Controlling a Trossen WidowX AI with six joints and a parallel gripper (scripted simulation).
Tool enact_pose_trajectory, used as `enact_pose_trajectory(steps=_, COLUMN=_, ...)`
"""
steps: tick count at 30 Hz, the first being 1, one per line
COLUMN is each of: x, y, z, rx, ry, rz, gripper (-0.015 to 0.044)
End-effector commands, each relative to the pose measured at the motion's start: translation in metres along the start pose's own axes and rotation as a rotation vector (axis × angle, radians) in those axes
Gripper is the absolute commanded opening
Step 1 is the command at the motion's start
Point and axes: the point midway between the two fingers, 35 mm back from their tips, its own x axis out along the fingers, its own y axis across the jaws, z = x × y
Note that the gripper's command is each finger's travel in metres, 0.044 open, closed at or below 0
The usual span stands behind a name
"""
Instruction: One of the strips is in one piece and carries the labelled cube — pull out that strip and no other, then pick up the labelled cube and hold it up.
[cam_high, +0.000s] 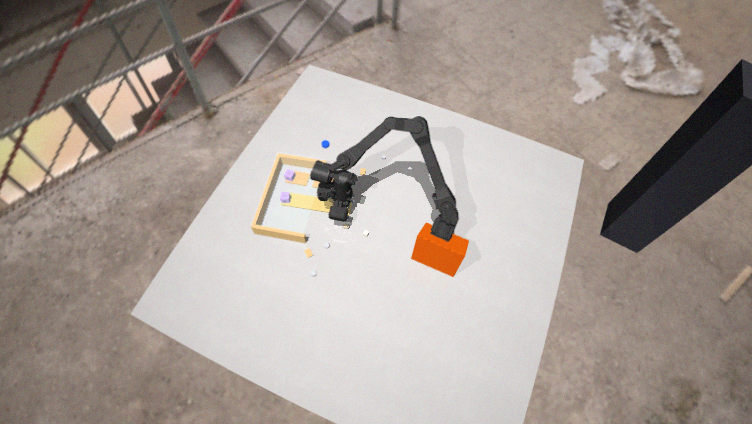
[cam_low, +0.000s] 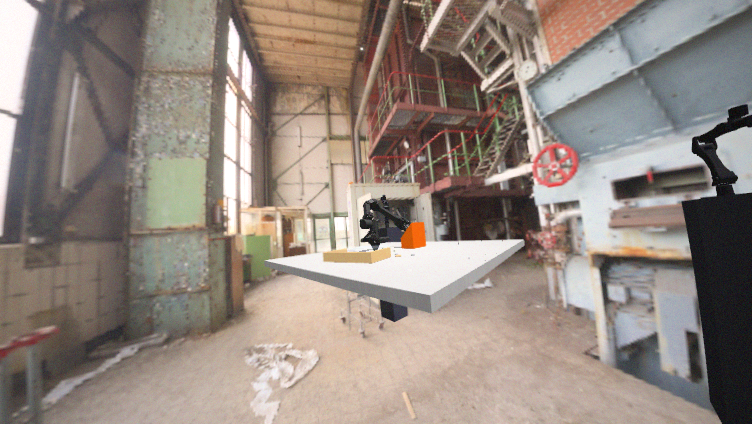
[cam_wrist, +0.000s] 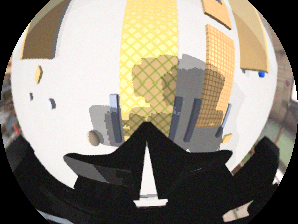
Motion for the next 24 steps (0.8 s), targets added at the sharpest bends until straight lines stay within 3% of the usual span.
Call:
enact_pose_trajectory(steps=1, x=0.006, y=-0.001, z=-0.013, rx=-0.007, ry=0.022, rz=0.001, gripper=0.0000)
enact_pose_trajectory(steps=24, x=0.006, y=0.000, z=-0.047, rx=-0.009, ry=0.024, rz=0.001, gripper=0.0000)
